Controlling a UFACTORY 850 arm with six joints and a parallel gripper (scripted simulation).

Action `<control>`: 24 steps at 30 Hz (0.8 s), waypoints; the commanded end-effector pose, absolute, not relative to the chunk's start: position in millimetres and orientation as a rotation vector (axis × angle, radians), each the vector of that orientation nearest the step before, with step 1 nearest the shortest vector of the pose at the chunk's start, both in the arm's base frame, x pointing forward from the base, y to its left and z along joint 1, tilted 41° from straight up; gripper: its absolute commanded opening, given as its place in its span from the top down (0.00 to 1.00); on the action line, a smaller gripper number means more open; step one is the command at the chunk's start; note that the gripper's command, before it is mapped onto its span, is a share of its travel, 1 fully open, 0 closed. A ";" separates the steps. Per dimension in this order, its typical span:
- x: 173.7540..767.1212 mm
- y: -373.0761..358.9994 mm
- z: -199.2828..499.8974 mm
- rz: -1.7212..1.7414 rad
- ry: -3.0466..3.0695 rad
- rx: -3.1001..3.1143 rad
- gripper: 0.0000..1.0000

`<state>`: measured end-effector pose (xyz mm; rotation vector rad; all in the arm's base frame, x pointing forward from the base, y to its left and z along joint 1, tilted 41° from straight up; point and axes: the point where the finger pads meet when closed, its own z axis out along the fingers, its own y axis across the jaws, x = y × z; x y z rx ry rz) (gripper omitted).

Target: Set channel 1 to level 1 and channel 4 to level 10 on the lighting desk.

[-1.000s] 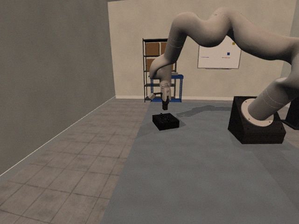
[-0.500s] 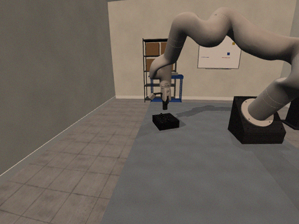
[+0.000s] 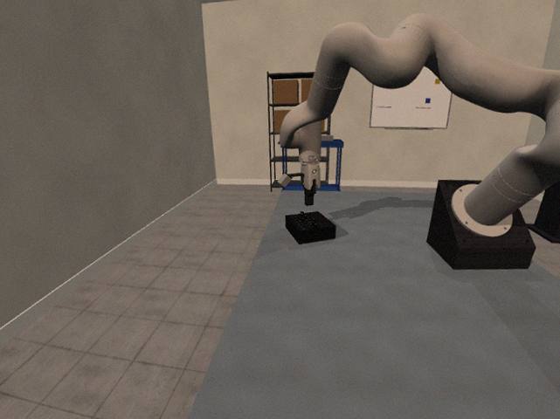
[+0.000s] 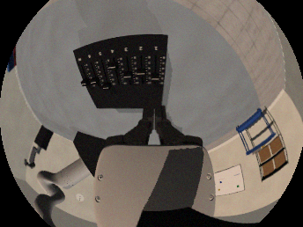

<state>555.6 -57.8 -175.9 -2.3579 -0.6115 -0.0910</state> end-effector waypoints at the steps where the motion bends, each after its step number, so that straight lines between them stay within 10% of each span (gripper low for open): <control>1: 556.6 -58.6 -175.4 -0.093 -0.612 -2.359 1.00; 24: 556.2 -52.6 -182.7 -0.093 -0.612 -2.359 1.00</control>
